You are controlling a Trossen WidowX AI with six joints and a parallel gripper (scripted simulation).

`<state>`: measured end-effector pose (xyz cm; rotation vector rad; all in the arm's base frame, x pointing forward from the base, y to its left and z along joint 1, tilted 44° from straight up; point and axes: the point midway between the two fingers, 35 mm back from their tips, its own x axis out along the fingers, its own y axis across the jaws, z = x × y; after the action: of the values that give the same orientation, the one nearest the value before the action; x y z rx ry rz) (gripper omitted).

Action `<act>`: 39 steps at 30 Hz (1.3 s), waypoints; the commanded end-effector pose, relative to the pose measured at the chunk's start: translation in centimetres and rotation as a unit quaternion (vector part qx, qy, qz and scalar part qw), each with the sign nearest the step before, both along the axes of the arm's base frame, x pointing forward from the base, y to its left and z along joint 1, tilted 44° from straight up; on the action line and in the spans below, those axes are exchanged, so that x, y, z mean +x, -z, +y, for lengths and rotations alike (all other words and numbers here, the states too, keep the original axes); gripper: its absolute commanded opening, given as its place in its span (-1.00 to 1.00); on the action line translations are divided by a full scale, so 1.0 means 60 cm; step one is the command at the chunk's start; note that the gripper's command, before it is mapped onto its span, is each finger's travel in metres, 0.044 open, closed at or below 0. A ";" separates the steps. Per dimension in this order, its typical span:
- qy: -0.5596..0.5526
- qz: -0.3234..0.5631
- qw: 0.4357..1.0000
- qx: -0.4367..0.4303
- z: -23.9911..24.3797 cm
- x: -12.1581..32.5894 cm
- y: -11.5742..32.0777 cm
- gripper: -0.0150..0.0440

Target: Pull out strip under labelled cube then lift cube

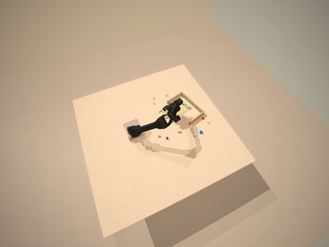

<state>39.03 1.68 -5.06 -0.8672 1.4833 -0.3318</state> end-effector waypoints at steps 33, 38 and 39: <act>-0.002 0.002 1.000 -0.003 -0.005 0.002 0.005 -0.49; -0.002 0.002 1.000 -0.003 -0.005 0.003 0.005 -0.49; -0.002 0.002 1.000 -0.003 -0.006 0.003 0.005 -0.49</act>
<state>39.14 1.68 -5.14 -0.8706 1.4802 -0.3274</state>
